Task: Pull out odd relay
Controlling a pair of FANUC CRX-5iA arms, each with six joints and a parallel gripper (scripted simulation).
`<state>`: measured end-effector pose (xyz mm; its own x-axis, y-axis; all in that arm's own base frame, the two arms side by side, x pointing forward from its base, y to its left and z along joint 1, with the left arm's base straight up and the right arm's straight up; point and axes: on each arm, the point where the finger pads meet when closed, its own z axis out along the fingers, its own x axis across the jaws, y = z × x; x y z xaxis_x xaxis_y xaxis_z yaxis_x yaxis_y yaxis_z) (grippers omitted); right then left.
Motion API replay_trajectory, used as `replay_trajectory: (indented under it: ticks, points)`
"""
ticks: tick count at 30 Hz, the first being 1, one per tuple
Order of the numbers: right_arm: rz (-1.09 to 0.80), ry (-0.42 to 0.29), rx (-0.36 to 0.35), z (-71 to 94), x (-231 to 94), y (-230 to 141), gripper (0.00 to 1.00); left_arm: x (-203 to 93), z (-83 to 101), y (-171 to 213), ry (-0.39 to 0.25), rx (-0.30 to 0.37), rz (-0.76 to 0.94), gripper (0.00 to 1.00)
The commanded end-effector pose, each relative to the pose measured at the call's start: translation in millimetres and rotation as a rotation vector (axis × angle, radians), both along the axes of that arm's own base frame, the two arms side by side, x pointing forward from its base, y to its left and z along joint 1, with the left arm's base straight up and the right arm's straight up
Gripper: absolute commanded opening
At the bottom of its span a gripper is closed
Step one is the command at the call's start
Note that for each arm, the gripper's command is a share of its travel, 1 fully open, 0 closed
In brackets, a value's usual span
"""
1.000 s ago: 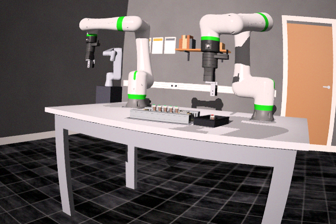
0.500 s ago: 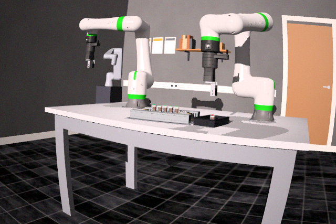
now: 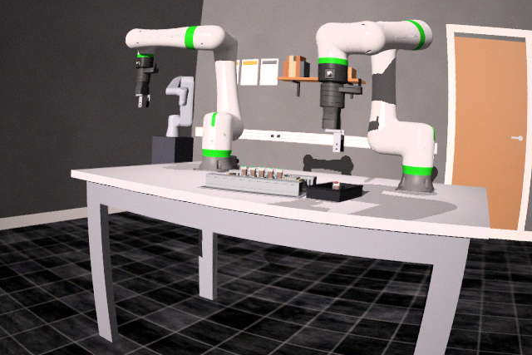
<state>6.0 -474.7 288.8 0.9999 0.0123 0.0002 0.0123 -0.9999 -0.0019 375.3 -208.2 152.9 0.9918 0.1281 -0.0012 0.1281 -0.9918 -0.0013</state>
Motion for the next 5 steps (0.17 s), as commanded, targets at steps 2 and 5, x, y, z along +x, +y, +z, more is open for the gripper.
replay_trajectory:
  ticks: [2,5]
  points:
    - [0.0,0.0,-0.002,0.9,-0.1,-0.2,1.0,0.4,0.7,-0.3,-0.001,-0.001,0.0,0.98]
    - [0.0,0.0,-0.002,0.9,-0.1,-0.2,1.0,0.4,0.7,-0.3,-0.001,-0.001,0.0,0.98]
